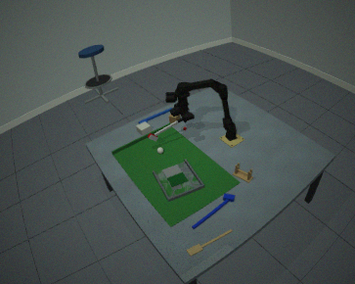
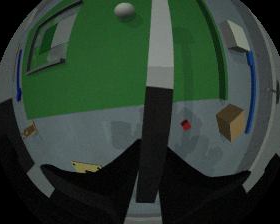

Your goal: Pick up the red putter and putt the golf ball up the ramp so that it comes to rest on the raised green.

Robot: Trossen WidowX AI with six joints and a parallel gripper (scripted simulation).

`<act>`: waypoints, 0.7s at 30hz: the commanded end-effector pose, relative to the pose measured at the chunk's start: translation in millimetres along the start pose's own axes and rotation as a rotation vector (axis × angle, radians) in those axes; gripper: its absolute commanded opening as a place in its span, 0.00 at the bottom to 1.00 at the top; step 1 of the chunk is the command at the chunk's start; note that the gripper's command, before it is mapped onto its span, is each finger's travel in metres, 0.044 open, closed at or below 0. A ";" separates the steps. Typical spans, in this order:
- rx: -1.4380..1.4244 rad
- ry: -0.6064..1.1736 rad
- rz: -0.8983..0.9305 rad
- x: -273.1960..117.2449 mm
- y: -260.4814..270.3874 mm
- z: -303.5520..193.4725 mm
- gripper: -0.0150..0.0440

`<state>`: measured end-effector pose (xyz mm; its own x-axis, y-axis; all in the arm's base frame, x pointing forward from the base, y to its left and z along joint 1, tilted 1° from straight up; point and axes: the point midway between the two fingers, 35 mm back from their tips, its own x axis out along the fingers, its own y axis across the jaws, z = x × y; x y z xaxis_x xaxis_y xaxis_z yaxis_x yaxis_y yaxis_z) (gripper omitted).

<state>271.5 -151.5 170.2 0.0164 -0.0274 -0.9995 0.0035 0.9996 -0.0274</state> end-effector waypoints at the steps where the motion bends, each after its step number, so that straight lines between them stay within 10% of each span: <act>1: 0.005 0.007 0.001 14.0 0.2 -1.4 0.25; 21: 0.005 0.007 0.001 47.3 0.6 -1.9 0.25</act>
<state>271.1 -152.0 128.8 0.0119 -0.0250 -0.9996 0.0055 0.9997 -0.0250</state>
